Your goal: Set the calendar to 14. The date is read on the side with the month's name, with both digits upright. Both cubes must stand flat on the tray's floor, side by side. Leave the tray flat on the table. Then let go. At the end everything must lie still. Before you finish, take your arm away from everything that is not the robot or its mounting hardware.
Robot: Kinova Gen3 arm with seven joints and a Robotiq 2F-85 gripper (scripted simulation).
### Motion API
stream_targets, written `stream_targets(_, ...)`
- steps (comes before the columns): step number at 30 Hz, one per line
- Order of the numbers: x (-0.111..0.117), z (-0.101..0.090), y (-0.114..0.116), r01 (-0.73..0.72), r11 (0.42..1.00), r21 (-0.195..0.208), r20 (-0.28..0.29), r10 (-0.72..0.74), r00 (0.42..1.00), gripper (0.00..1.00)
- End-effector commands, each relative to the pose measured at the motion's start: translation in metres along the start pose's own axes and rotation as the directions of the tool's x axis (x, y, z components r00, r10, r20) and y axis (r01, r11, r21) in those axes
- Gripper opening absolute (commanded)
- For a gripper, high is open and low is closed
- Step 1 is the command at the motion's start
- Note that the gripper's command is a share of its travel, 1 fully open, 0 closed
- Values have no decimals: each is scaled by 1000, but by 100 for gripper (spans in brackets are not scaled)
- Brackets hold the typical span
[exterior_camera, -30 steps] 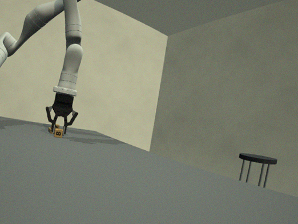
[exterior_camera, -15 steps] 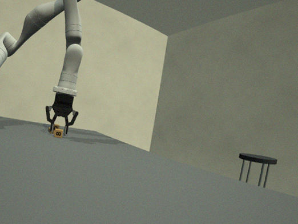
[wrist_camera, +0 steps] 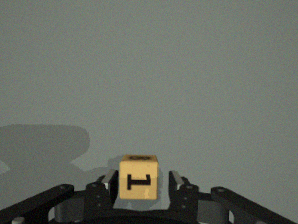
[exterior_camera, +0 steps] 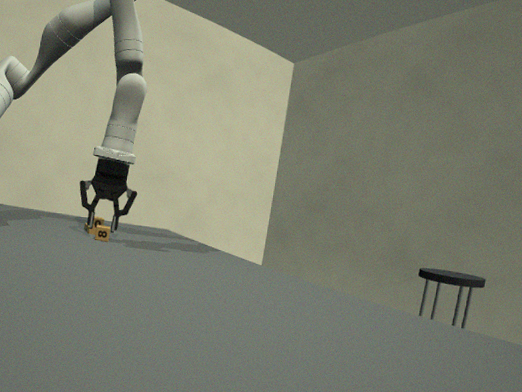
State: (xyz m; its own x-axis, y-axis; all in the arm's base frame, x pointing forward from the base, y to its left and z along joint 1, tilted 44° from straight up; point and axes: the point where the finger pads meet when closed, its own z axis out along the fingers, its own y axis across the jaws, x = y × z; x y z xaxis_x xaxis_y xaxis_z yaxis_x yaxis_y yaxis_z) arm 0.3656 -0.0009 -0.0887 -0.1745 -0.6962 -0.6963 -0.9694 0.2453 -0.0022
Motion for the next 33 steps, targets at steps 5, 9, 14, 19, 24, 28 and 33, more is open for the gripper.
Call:
stream_targets(5,3,-37,-3,-4,1000,13,-6,4,1000,48)
stream_targets(9,3,-48,-3,-4,1000,13,-6,4,1000,48)
stream_targets(14,3,-70,-3,-4,1000,13,-6,4,1000,48)
stream_targets(19,3,-80,-3,-4,1000,13,-6,4,1000,48)
stream_targets(24,3,-81,-3,-4,1000,13,-6,4,1000,100)
stream_targets(28,3,-81,-3,-4,1000,13,-6,4,1000,100)
stream_targets(33,3,-81,-3,-4,1000,13,-6,4,1000,100)
